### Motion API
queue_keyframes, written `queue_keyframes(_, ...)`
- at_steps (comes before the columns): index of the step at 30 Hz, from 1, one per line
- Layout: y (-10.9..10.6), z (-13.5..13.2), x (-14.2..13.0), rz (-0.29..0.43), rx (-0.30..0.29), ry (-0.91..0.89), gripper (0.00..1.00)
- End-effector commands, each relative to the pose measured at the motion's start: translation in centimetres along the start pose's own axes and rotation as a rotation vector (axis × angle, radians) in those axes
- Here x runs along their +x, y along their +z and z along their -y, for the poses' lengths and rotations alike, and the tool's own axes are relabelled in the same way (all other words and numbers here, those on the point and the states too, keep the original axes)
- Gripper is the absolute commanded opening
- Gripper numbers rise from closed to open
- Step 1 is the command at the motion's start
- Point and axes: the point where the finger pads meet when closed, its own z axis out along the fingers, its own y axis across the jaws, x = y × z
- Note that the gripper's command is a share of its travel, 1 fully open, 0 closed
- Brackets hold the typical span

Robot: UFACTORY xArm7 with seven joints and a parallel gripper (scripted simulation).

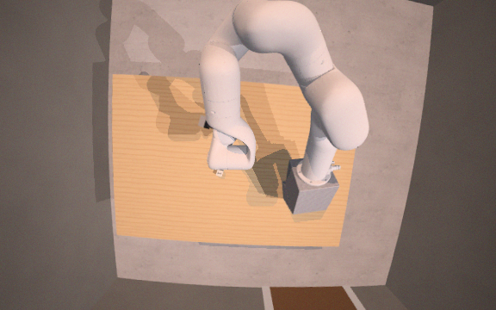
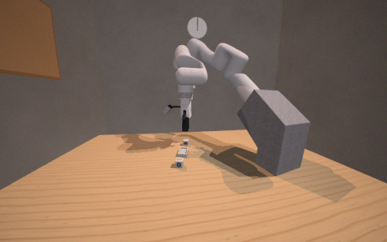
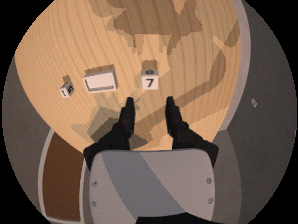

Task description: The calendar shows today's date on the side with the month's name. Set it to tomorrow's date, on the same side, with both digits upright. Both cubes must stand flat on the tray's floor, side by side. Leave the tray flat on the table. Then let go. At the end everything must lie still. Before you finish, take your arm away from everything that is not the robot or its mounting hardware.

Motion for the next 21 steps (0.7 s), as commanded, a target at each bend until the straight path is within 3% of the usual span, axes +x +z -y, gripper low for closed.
queue_keyframes(1, -1.12, 0.01, 0.07, 0.002, 0.0, -0.001, 0.47)
queue_keyframes(5, -1.3, 0.01, 0.07, 0.002, 0.0, -0.001, 0.47)
queue_keyframes(6, -1.3, 0.01, 0.07, 0.002, 0.0, -0.001, 1.0)
queue_keyframes(21, -1.3, 0.01, 0.07, 0.002, 0.0, -0.001, 1.0)
